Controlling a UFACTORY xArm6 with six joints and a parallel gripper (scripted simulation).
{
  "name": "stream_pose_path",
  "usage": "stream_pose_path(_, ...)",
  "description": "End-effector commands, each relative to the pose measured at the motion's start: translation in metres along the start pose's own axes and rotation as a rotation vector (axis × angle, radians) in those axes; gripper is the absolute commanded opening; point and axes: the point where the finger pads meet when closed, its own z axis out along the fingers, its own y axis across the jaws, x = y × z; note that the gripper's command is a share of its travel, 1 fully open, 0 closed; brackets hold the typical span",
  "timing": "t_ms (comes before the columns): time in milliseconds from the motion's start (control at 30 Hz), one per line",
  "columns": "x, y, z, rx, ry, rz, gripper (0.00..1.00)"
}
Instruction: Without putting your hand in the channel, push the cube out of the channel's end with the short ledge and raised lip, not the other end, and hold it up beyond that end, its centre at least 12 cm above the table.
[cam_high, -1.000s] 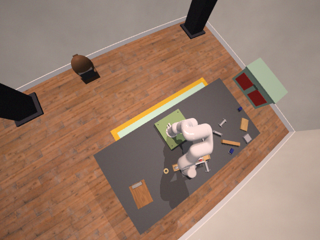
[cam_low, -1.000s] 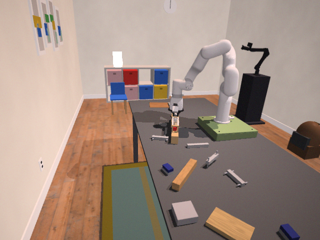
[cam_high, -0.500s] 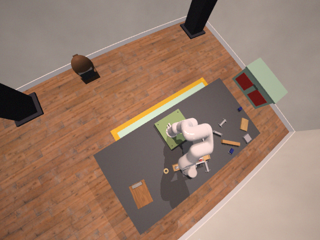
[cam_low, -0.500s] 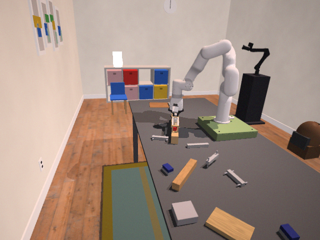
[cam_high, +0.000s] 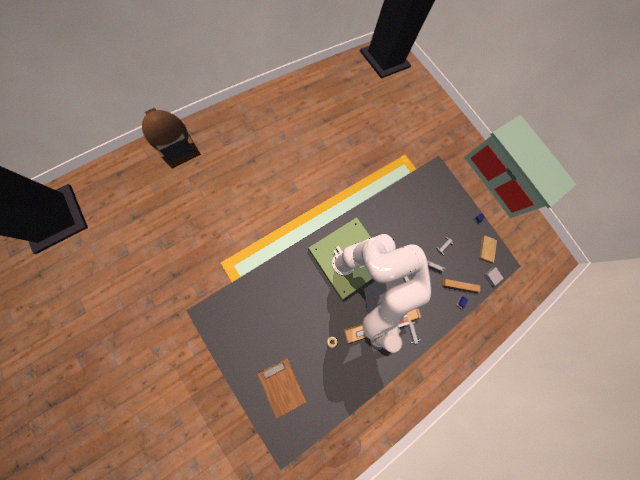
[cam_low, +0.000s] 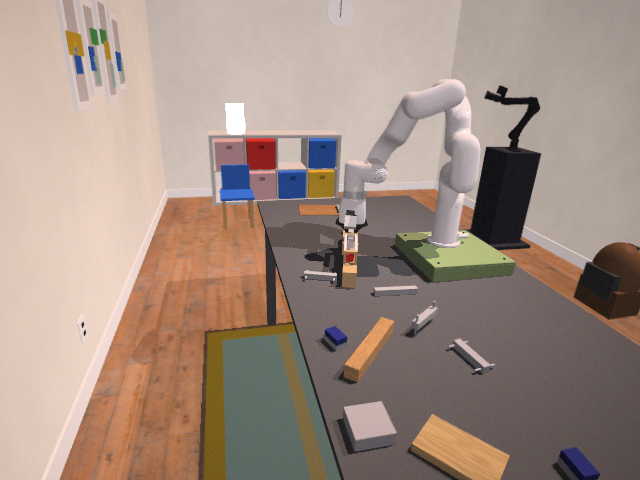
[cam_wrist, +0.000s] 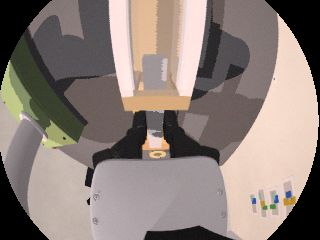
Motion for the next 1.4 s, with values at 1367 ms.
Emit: stream_pose_path(1367,0.0181,0.0023,-0.001,-0.004,-0.001,0.001,0.38)
